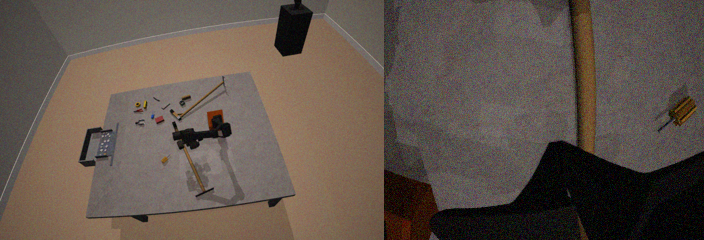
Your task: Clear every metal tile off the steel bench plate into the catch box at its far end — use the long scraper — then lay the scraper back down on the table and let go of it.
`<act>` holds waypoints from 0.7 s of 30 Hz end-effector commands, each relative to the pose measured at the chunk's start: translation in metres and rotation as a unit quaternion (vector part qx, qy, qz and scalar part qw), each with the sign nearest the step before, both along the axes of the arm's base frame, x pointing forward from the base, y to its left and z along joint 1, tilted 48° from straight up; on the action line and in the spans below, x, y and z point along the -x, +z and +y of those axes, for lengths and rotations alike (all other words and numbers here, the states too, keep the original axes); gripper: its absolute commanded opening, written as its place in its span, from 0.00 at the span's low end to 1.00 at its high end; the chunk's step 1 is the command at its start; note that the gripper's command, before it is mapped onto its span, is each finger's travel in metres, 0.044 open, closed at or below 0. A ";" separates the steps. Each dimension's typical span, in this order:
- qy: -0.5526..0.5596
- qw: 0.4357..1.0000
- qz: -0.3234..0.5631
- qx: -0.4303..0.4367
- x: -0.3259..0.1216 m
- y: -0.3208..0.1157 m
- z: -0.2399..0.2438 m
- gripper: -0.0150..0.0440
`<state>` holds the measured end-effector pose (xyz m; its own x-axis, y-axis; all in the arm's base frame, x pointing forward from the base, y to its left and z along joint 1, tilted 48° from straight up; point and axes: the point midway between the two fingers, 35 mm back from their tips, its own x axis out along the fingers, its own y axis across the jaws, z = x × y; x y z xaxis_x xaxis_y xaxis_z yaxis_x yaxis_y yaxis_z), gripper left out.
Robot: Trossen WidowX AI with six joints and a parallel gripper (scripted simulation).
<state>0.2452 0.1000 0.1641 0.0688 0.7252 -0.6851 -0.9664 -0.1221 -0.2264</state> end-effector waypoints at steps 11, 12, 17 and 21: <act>0.000 1.000 0.001 0.002 -0.002 -0.022 0.024 0.25; 0.000 1.000 0.001 0.002 -0.002 -0.023 0.025 0.25; 0.000 1.000 0.000 0.000 -0.002 -0.030 0.034 0.25; -0.001 1.000 0.000 -0.001 -0.001 -0.036 0.042 0.25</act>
<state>0.2481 0.1376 0.1325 0.0725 0.7283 -0.6814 -0.9657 -0.1196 -0.2307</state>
